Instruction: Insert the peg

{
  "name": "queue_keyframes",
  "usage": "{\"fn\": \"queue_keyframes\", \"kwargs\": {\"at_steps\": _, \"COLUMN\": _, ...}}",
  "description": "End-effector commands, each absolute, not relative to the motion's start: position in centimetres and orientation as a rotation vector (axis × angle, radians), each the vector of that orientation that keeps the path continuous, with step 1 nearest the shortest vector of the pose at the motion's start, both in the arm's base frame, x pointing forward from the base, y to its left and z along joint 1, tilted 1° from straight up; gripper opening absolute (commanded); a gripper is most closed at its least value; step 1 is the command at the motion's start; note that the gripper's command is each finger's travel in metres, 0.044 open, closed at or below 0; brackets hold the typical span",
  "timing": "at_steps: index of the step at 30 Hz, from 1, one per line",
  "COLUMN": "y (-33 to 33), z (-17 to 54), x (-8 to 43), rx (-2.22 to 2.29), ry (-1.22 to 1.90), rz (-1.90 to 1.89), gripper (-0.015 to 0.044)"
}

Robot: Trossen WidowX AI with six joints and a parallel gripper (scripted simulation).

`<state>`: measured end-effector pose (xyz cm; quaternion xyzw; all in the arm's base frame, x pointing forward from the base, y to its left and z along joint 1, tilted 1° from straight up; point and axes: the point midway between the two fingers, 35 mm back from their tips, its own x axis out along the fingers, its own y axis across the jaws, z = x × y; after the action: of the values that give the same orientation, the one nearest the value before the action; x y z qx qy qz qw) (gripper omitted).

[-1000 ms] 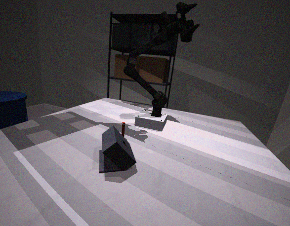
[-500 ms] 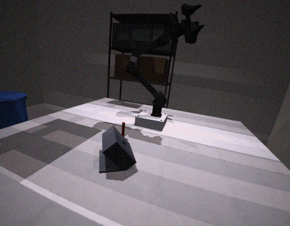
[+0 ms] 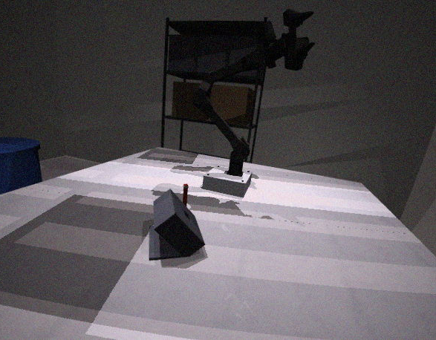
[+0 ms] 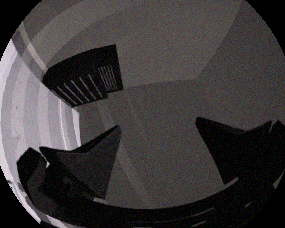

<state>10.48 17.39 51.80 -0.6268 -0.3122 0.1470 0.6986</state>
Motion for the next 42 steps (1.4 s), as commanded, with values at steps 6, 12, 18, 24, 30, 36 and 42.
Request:
{"fn": "queue_keyframes", "kwargs": {"at_steps": 6, "y": 19.0, "z": 50.4, "x": 11.8, "rx": -1.468, "ry": -0.652, "rz": 0.317, "gripper": 0.0440}}
{"fn": "queue_keyframes", "kwargs": {"at_steps": 12, "y": 19.9, "z": 49.4, "x": 13.0, "rx": -1.511, "ry": -0.613, "rz": 0.312, "gripper": 0.0440}}
{"fn": "queue_keyframes", "kwargs": {"at_steps": 18, "y": 20.5, "z": 48.5, "x": 14.2, "rx": -1.519, "ry": -0.572, "rz": 0.312, "gripper": 0.0440}}
{"fn": "queue_keyframes", "kwargs": {"at_steps": 24, "y": 21.2, "z": 47.4, "x": 15.6, "rx": -1.530, "ry": -0.526, "rz": 0.316, "gripper": 0.0440}}
{"fn": "queue_keyframes", "kwargs": {"at_steps": 30, "y": 21.6, "z": 46.1, "x": 17.2, "rx": -1.556, "ry": -0.470, "rz": 0.324, "gripper": 0.0440}}
{"fn": "queue_keyframes", "kwargs": {"at_steps": 36, "y": 21.8, "z": 44.6, "x": 18.9, "rx": -1.578, "ry": -0.407, "rz": 0.334, "gripper": 0.0440}}
{"fn": "queue_keyframes", "kwargs": {"at_steps": 42, "y": 21.8, "z": 43.1, "x": 20.7, "rx": -1.611, "ry": -0.338, "rz": 0.344, "gripper": 0.0440}}
